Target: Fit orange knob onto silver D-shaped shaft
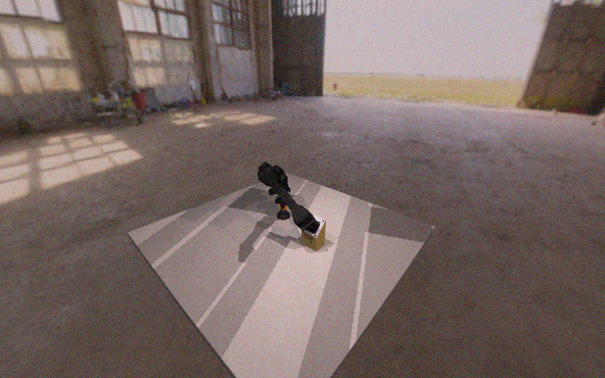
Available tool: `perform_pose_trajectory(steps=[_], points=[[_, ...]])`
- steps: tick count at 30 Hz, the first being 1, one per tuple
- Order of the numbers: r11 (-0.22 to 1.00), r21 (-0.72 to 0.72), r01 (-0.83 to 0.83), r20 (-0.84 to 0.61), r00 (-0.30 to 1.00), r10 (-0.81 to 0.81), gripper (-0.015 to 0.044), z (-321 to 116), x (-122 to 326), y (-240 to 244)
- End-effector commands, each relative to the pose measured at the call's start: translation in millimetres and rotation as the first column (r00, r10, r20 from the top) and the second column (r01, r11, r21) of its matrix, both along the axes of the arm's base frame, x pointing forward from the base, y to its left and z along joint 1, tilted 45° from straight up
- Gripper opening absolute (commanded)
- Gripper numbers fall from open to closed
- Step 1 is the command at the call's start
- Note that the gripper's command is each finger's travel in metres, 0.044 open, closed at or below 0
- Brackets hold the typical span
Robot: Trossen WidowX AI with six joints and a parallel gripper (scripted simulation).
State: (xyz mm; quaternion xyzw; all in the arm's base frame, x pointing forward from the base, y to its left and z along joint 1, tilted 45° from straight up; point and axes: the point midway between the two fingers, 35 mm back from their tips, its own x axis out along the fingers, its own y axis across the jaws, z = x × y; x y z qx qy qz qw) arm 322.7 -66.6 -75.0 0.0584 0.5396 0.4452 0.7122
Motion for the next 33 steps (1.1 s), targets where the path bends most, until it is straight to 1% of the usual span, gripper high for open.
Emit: perform_pose_trajectory(steps=[1, 20, 22, 27, 33], points=[[1.0, 0.001, 0.006, 0.007, 1.0, -0.006, 0.0, 1.5, 2.0, -3.6], [1.0, 0.001, 0.006, 0.007, 1.0, -0.006, 0.0, 3.0, 0.1, -2.0], [1.0, 0.001, -0.013, 0.025, 1.0, 0.013, 0.0, 3.3, -0.1, -1.9], [0.991, -0.014, -0.136, 0.144, 0.98, 0.136, 0.0, 4.5, -1.2, -2.2], [0.99, -0.015, -0.143, 0.151, 0.978, 0.144, 0.0, 3.0, -0.6, -2.5]])
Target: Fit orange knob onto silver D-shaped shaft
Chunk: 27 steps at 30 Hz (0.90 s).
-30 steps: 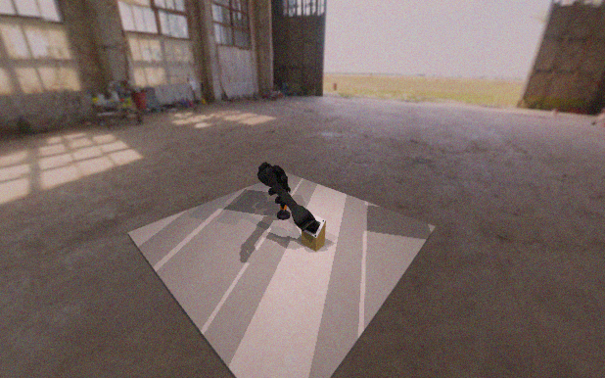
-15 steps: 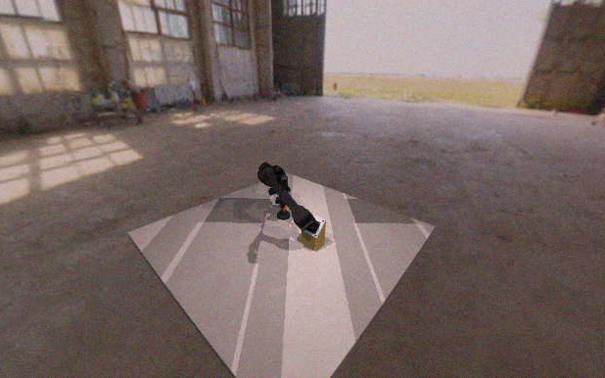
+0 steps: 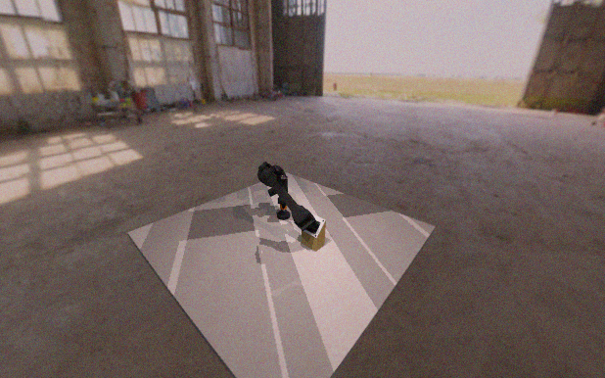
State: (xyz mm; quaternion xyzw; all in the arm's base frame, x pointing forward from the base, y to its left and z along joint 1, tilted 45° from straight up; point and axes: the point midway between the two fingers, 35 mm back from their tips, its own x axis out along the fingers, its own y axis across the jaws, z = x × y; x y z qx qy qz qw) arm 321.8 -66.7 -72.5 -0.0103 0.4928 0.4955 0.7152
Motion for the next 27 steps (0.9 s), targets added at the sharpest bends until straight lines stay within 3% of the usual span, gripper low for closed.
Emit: perform_pose_trajectory(steps=[1, 27], points=[[1.0, -0.001, -0.006, 0.016, 1.0, 0.006, 0.0, 0.0, 0.3, -2.4], [1.0, -0.001, -0.006, 0.016, 1.0, 0.006, 0.0, -3.0, 0.2, 0.2]])
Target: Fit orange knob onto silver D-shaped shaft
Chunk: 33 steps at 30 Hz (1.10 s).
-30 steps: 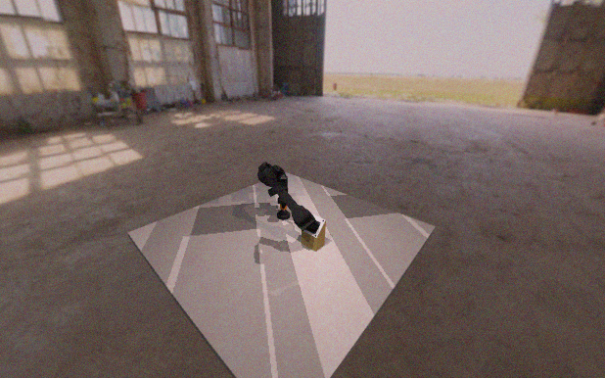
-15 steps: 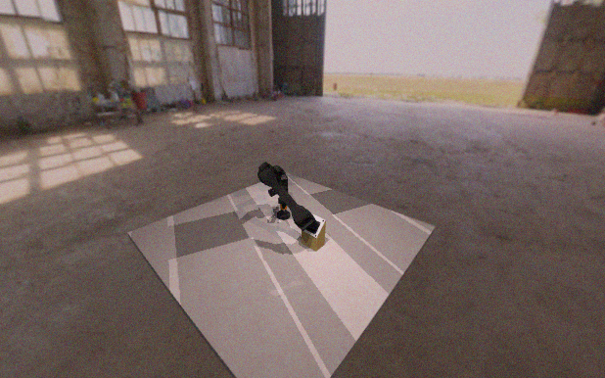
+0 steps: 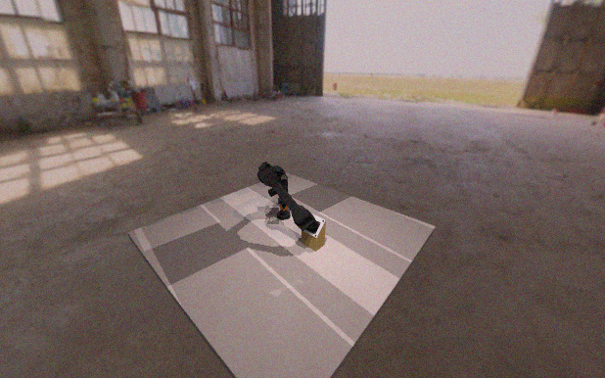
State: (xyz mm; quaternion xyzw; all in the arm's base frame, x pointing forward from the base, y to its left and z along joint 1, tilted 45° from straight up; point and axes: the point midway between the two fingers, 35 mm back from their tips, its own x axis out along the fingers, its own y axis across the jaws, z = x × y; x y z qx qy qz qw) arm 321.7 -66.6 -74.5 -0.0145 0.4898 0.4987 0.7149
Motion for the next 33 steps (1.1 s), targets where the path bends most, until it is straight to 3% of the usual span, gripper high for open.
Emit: perform_pose_trajectory(steps=[1, 16, 23, 33], points=[[1.0, -0.001, 0.003, 0.007, 1.0, -0.003, 0.0, -1.3, 0.5, 0.3], [1.0, -0.001, 0.003, 0.007, 1.0, -0.003, 0.0, 2.5, 2.7, -2.1], [0.99, -0.016, -0.138, 0.145, 0.98, 0.139, 0.0, 2.3, 3.8, -3.7], [0.989, -0.018, -0.146, 0.152, 0.977, 0.147, 0.0, 0.3, 1.8, -3.5]])
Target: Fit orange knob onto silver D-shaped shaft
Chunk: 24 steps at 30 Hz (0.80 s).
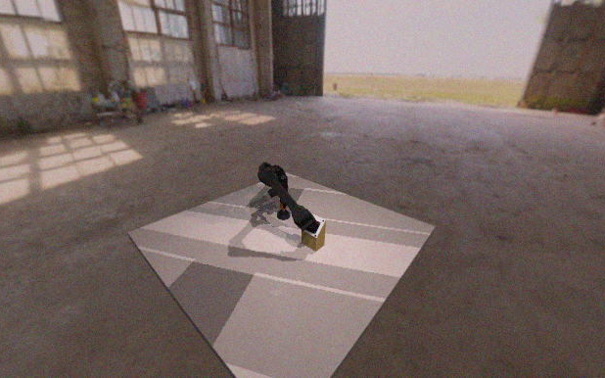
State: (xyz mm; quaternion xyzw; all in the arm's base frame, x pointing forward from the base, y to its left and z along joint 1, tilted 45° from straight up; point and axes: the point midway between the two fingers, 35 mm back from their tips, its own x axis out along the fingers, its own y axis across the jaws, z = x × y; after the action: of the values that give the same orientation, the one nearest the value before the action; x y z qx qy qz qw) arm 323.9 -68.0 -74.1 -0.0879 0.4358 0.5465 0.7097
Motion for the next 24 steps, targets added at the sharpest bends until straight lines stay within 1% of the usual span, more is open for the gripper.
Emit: perform_pose_trajectory(steps=[1, 24], points=[[1.0, -0.002, 0.0, 0.01, 1.0, 0.0, 0.0, -0.2, -0.7, -1.9], [1.0, -0.001, 0.0, 0.01, 1.0, 0.0, 0.0, -1.4, -0.5, 2.5]])
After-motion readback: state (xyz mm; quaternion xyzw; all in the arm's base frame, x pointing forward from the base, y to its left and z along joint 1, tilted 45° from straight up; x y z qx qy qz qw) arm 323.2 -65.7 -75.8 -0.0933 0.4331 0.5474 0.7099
